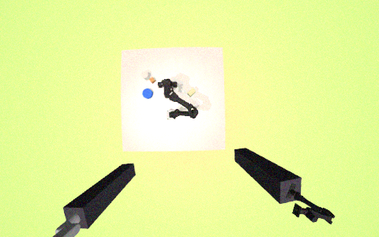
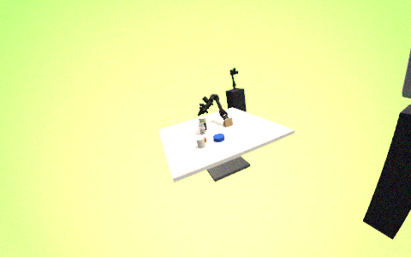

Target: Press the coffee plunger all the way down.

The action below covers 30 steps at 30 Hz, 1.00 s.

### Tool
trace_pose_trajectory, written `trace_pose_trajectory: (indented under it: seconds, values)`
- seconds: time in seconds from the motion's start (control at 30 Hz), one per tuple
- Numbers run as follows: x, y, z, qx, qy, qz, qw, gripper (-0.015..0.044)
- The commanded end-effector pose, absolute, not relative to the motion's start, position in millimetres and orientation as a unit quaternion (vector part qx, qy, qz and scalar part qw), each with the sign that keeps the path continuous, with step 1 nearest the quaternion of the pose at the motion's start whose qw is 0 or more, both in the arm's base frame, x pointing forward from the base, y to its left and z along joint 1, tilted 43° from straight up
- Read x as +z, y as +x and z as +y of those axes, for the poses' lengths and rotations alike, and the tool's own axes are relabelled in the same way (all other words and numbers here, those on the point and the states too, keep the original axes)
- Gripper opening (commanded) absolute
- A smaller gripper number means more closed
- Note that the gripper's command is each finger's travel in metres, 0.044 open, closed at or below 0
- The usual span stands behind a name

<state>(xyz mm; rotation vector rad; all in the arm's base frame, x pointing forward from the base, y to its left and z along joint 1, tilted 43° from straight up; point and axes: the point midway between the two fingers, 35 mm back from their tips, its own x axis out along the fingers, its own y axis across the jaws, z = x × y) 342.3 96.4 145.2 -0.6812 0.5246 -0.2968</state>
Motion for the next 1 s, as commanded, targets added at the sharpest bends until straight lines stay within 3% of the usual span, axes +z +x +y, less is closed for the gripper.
trace_pose_trajectory:
  seconds: [0.0, 0.97]
  values:
    - [136.1, 341.9, 90.6, -0.142, -0.332, 0.259, 0.896, 0.0113]
    - [99.1, 345.2, 59.9, -0.141, -0.332, 0.260, 0.896, 0.0113]
